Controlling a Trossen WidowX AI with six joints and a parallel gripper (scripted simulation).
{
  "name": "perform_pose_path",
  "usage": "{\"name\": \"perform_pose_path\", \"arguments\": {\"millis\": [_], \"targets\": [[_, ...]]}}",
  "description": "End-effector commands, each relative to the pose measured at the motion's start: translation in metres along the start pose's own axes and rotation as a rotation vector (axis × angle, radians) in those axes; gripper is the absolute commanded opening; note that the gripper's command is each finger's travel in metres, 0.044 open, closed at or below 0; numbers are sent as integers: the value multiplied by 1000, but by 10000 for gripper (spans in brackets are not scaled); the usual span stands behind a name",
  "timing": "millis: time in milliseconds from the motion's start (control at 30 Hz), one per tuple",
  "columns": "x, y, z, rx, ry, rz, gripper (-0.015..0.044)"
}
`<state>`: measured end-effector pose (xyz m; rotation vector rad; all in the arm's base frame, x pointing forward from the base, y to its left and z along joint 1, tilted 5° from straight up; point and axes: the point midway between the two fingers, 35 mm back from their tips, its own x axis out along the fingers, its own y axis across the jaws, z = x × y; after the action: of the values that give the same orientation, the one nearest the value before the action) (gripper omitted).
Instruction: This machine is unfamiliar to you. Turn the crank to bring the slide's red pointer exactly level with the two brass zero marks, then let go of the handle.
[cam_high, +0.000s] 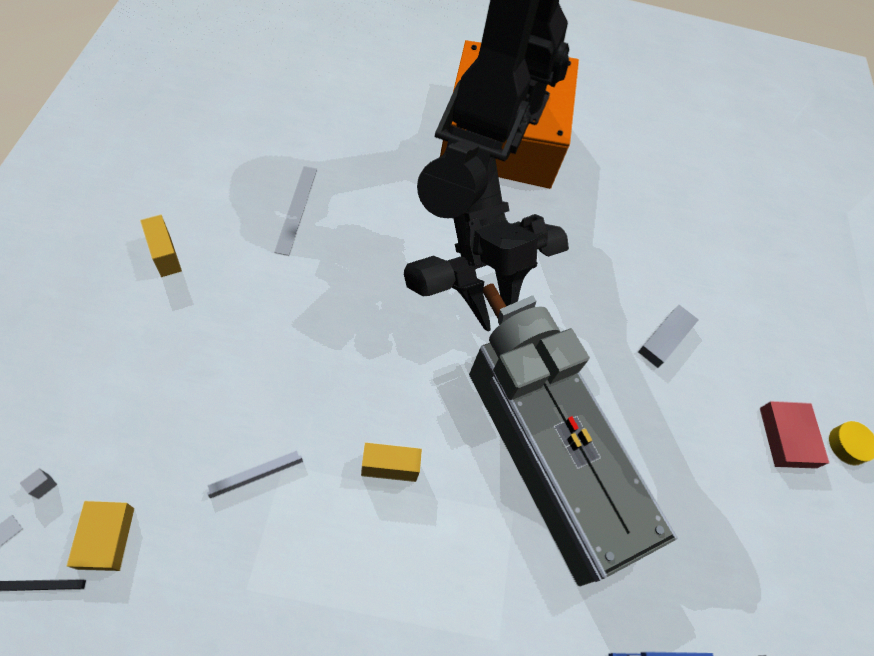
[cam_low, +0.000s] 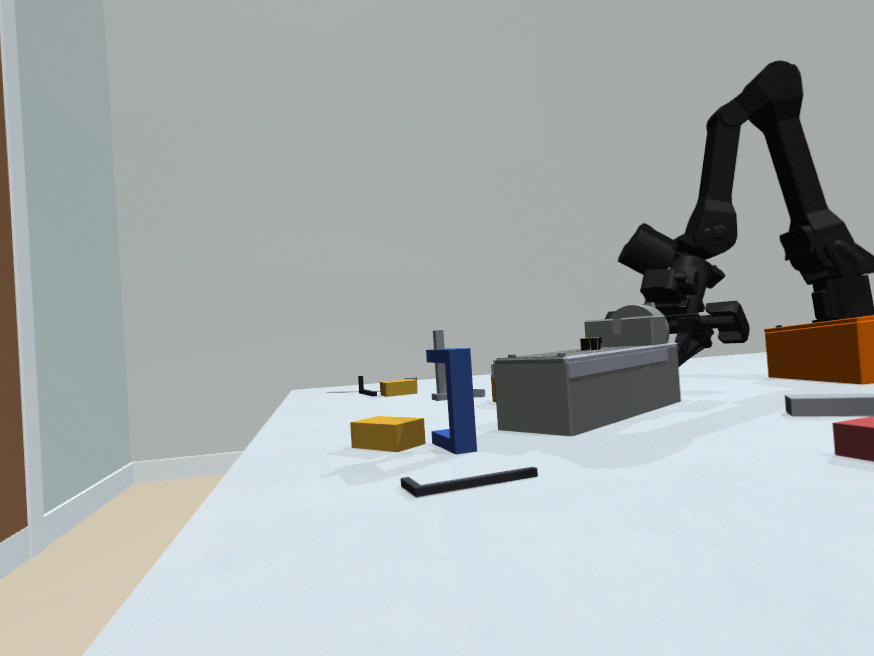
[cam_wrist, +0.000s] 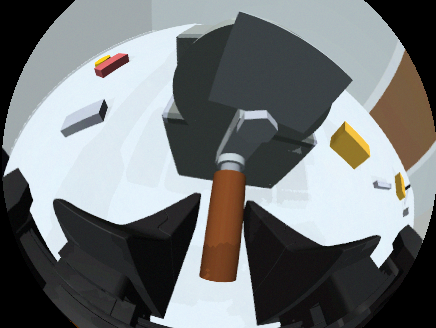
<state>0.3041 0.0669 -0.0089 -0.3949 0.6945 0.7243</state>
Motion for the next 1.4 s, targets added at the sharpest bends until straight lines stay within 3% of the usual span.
{"name": "perform_pose_path", "arguments": {"millis": [0, 67, 1367], "targets": [[0, 0, 0, -6, -2, 2, 46], [0, 0, 0, -6, -2, 2, 0], [0, -17, 1, -7, -2, 1, 0]]}}
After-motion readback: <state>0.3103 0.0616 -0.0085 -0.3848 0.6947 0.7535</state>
